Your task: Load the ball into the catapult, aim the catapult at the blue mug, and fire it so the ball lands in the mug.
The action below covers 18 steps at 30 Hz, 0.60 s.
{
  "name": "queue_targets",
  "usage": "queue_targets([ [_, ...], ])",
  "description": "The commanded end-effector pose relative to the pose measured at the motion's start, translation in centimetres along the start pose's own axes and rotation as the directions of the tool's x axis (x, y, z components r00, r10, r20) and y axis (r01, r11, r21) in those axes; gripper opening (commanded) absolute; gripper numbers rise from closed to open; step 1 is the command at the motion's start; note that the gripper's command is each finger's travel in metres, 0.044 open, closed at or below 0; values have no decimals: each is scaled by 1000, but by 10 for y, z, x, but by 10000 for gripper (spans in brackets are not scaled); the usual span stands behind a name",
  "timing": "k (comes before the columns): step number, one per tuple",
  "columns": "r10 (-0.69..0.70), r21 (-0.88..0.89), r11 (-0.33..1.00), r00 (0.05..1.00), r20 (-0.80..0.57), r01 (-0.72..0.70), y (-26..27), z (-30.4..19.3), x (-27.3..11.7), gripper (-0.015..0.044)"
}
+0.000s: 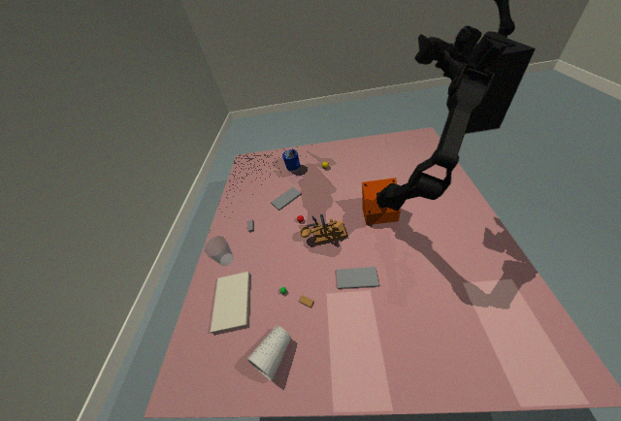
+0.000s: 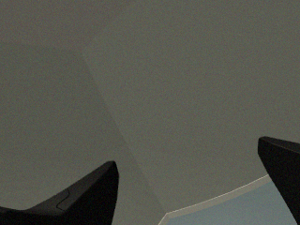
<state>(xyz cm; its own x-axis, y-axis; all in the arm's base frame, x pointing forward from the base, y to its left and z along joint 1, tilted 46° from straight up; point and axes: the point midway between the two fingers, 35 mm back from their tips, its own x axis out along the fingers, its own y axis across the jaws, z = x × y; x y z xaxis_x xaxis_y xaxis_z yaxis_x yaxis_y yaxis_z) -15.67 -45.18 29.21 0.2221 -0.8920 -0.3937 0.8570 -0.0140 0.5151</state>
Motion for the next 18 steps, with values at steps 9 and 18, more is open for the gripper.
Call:
queue_targets([
  [9,102,-65,991,974,-200,-117,56,-65,38,440],
  [18,179,-132,958,889,-421,-255,119,-145,60,440],
])
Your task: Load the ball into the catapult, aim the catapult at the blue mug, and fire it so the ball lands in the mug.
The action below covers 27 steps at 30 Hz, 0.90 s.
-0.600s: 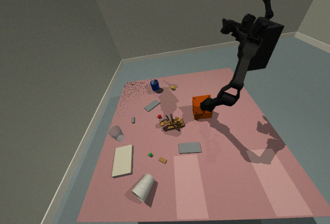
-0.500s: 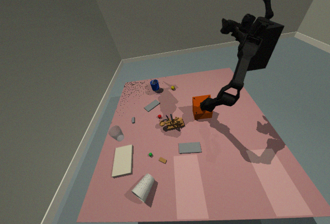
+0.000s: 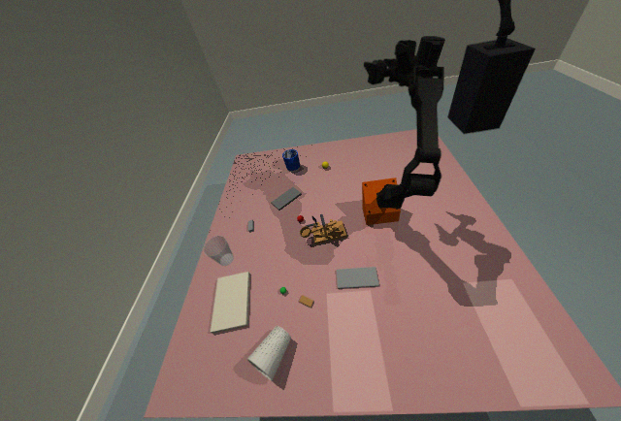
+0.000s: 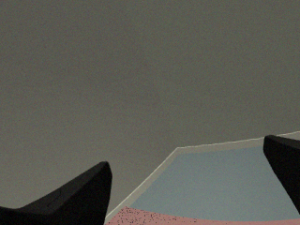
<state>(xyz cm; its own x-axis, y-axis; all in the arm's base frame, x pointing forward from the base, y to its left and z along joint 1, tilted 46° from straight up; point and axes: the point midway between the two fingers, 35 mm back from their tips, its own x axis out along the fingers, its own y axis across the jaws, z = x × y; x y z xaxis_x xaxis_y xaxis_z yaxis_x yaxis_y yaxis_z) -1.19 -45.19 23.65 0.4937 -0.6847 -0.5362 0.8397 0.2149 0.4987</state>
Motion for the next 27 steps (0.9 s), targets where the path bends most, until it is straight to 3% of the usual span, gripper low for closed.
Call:
queue_targets([
  [1,52,-53,997,991,-122,-59,33,-35,25,440],
  [13,170,-168,949,884,-435,-266,118,-136,61,440],
  [27,181,-216,856,664,-725,-469,187,-254,54,440],
])
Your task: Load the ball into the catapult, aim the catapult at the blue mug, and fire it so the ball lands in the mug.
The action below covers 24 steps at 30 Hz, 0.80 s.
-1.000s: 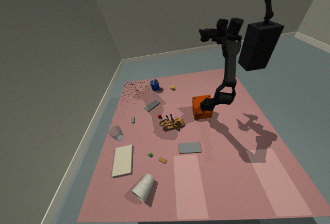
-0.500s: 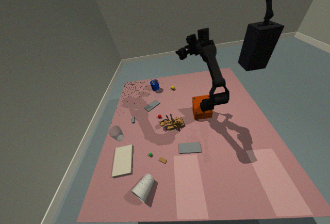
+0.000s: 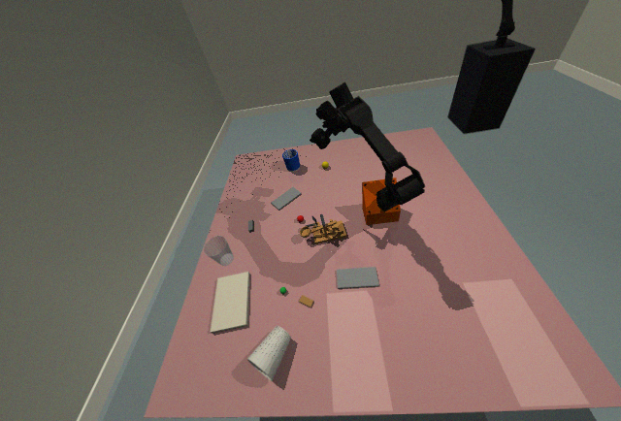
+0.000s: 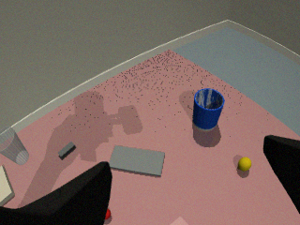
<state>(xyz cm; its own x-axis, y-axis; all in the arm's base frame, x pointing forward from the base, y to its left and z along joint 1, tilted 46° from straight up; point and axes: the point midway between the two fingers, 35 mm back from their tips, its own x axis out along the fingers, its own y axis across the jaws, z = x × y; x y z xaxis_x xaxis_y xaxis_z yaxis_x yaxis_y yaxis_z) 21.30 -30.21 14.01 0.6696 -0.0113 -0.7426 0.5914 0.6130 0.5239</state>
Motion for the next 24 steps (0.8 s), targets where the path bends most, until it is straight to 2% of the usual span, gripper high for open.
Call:
queue_targets([
  [1,48,-72,996,991,-123,-57,28,-28,24,440],
  [12,128,-231,944,905,-406,-237,89,-98,60,440],
  [24,132,-321,828,716,-686,-460,140,-186,69,440],
])
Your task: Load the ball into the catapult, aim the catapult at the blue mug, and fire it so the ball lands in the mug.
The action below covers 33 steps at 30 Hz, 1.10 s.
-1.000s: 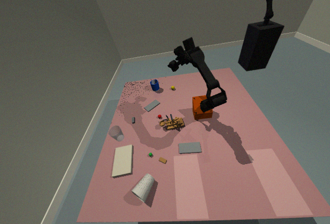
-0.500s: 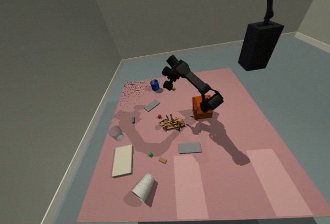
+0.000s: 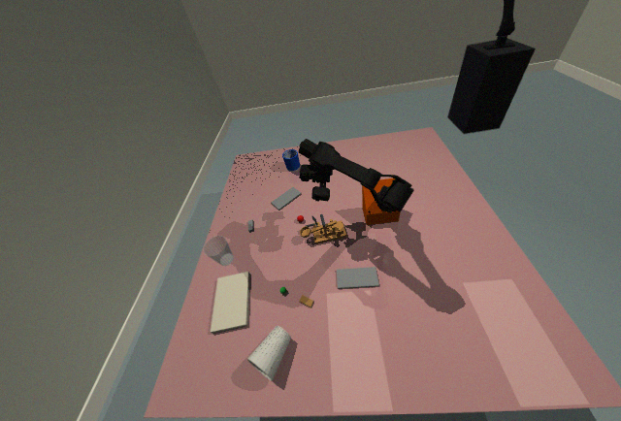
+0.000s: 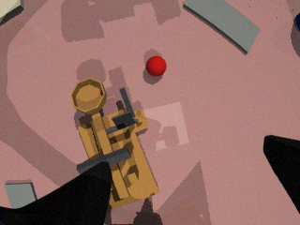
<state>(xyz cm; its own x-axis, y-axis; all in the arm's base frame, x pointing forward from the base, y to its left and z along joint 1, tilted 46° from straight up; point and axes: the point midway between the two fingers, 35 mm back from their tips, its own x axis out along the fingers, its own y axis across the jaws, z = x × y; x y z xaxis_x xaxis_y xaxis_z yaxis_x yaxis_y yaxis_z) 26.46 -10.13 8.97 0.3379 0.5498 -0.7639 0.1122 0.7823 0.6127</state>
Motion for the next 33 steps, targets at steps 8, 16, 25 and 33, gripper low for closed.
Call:
queue_targets([
  [8,121,-173,969,945,-303,-179,59,-60,47,440],
  [16,125,-180,965,939,-319,-190,62,-65,51,440],
  [25,128,-180,965,939,-318,-192,70,-79,92,440],
  [33,126,-181,965,940,-318,-191,71,-81,103,440],
])
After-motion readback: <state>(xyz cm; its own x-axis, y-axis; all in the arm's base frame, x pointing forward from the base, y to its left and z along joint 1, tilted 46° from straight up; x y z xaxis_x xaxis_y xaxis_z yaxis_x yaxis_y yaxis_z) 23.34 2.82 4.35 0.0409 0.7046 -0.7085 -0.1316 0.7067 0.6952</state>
